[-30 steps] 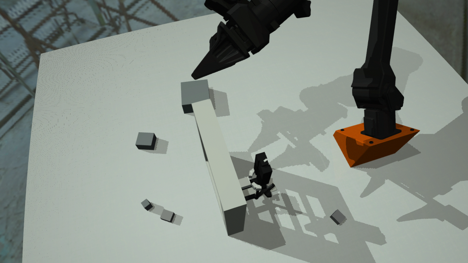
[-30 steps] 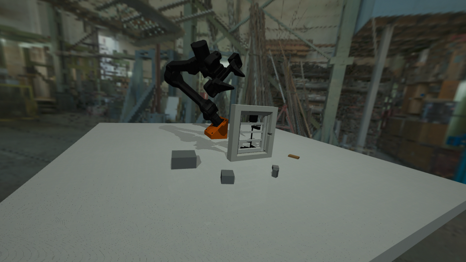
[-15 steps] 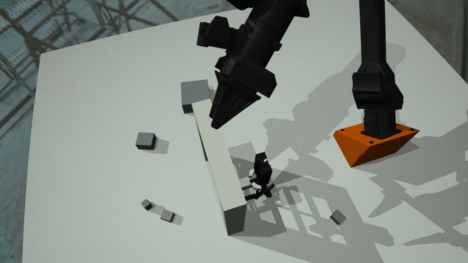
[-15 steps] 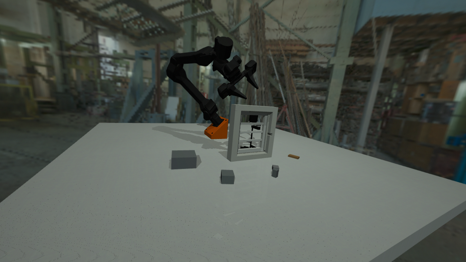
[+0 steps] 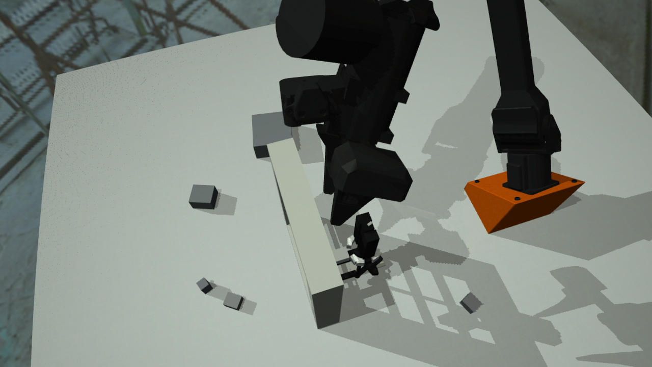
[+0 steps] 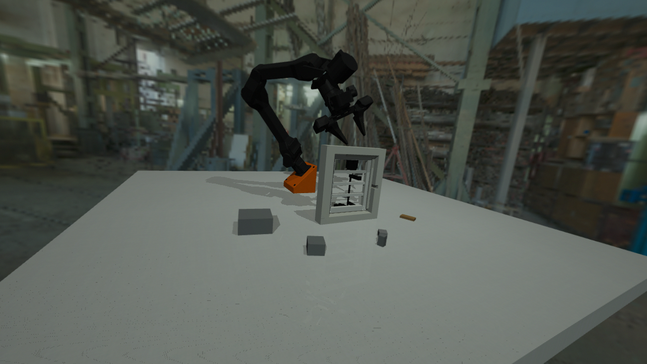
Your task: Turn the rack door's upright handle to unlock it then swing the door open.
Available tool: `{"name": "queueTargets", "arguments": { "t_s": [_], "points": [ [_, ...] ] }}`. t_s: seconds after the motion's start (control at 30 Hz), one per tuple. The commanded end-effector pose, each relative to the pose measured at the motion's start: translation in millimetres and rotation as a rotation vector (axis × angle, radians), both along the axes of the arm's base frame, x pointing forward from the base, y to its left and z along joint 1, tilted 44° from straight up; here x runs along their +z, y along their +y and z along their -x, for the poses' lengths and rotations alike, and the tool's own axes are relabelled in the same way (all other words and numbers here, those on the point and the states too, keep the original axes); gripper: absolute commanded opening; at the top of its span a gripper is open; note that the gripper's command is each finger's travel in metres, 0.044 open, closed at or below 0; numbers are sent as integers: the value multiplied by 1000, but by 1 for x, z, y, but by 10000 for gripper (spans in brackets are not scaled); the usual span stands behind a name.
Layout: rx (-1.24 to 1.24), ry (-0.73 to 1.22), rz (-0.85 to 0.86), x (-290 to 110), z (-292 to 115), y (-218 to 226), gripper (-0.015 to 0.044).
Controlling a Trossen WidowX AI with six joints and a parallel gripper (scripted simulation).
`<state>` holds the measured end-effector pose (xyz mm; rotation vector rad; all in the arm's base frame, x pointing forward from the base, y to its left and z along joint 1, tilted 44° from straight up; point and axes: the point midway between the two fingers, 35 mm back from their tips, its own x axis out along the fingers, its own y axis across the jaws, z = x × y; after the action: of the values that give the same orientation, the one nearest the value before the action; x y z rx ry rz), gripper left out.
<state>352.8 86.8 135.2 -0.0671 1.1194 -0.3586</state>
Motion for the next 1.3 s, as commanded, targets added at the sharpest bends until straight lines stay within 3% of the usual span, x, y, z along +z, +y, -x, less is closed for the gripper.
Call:
{"name": "queueTargets", "arguments": {
  "t_s": [0.0, 0.7, 1.27],
  "points": [
    [-23, 72, 73, -9, 5, 5, 288],
    [-51, 308, 476, -26, 27, 29, 288],
    [-60, 360, 467, -39, 26, 16, 288]
  ]
}}
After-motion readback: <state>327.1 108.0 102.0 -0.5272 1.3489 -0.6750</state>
